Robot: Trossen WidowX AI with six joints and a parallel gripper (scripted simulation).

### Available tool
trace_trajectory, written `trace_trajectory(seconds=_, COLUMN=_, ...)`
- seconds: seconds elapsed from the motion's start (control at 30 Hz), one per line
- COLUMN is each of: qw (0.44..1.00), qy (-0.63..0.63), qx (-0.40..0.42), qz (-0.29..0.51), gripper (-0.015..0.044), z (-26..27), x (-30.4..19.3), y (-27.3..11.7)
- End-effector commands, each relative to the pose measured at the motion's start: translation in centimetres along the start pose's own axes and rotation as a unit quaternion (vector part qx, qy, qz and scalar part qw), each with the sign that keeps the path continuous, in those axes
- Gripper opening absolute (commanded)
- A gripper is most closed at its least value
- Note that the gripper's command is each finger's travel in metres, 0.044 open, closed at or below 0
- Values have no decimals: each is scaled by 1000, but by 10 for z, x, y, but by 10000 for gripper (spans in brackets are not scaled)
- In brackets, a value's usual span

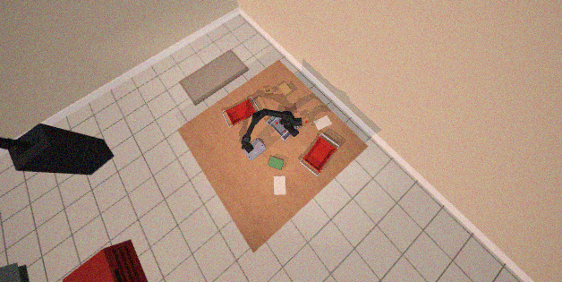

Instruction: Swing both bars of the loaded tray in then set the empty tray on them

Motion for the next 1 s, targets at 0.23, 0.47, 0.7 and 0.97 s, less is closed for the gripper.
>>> trace_trajectory(seconds=0.23, qw=999, qy=24, qx=-9, qz=-21, gripper=394, z=1, x=-3, y=-79)
trace_trajectory(seconds=0.47, qw=980, qy=-196, qx=-25, qz=-2, gripper=440, z=88, x=4, y=-51)
trace_trajectory(seconds=0.7, qw=881, qy=-472, qx=-39, qz=12, gripper=440, z=197, x=-22, y=-42)
trace_trajectory(seconds=0.97, qw=643, qy=-765, qx=-31, qz=19, gripper=440, z=304, x=-98, y=-28)
Point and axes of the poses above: the point midway between the two fingers, 35 mm back from their tips, its own y axis out along the fingers, its own z axis across the jaws, x = y × z, the point moved 3 cm from there along -y, back along the fingers, and after that the axes turned 5 degrees about y, right-handed, at the moved point
